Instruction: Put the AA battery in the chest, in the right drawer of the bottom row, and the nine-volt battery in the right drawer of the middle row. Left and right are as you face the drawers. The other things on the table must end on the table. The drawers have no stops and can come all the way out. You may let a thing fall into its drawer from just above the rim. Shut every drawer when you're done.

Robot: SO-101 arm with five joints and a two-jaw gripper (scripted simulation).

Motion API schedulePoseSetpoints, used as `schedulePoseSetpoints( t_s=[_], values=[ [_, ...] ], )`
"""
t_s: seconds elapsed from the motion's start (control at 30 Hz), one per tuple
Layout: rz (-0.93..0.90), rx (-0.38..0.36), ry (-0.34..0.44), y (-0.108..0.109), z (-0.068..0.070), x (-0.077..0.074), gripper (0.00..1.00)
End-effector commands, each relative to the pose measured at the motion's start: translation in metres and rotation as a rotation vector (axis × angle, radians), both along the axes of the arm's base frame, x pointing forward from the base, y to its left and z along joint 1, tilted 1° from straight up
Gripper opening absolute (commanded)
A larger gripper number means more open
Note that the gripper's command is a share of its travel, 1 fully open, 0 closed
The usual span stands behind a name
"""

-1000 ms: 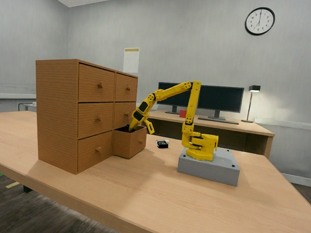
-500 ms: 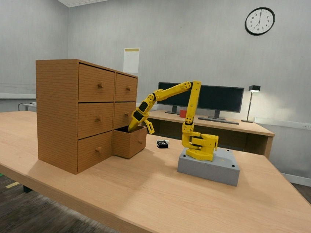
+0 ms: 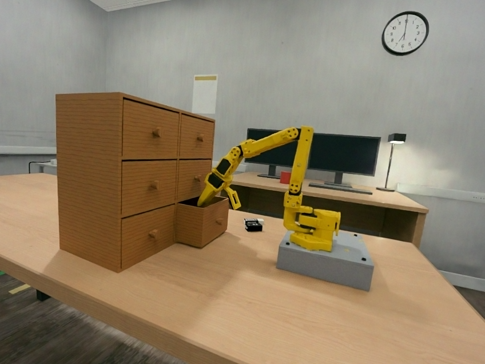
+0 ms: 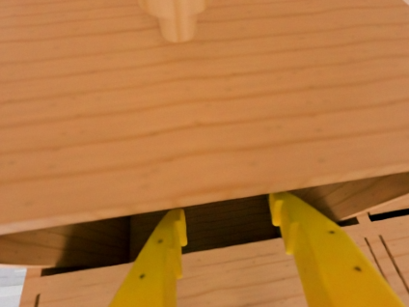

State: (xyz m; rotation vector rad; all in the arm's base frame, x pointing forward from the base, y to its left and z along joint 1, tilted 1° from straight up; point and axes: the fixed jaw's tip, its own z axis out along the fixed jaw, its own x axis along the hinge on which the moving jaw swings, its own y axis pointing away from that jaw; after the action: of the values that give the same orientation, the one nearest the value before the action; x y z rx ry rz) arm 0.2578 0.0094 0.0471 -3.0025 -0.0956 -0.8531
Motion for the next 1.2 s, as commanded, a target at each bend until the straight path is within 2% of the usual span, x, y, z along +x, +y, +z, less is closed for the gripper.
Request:
schedulePoseSetpoints(
  t_s=[0.0, 0.27, 0.73, 1.17],
  values=[
    [0.001, -0.002, 0.018, -0.001, -0.005, -0.003, 0.22],
    [0.001, -0.002, 0.018, -0.001, -0.005, -0.003, 0.25],
    [-0.019, 0.011, 0.020, 0.000, 0.030, -0.003, 0.25],
    [-0.020, 0.011, 0.020, 0.000, 0.031, -0.004, 0.25]
  ],
)
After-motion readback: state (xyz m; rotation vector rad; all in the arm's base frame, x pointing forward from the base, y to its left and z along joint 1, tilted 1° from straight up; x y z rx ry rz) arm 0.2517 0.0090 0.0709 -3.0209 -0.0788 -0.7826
